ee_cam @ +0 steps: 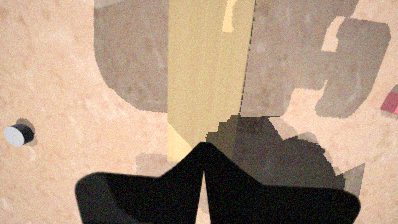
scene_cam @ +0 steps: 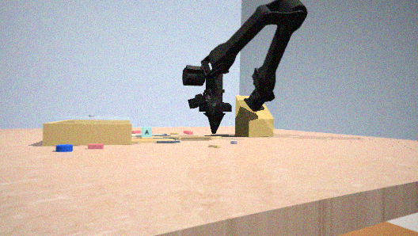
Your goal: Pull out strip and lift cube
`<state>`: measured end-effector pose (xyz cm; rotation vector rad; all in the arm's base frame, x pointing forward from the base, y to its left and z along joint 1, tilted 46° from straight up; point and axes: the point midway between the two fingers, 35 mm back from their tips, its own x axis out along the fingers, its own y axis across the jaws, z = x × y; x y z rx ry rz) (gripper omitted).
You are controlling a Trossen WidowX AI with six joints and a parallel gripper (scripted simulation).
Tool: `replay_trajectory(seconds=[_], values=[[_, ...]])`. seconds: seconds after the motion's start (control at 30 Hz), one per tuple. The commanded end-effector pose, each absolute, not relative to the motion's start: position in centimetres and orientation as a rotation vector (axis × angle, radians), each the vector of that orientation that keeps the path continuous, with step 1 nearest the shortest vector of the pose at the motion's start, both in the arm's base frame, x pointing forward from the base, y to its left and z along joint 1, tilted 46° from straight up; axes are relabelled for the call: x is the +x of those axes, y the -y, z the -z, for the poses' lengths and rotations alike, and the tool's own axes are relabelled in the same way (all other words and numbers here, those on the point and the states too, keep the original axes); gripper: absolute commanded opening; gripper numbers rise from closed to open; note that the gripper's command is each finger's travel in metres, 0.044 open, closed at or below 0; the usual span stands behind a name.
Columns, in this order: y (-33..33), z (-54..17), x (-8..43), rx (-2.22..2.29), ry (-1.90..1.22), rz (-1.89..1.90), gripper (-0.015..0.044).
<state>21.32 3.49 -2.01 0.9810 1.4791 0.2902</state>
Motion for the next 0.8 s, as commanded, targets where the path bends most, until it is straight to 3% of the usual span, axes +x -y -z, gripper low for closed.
replay_trajectory(seconds=[0.0,0.13,0.67,0.77], values=[[-1.3,0.0,21.5,0.974,-1.467,-0.291,0.0],[-1.1,-0.2,21.5,0.974,-1.468,-0.292,0.0],[1.3,0.5,27.1,0.975,-1.467,-0.29,0.042],[1.8,0.6,28.1,0.975,-1.466,-0.29,0.044]])
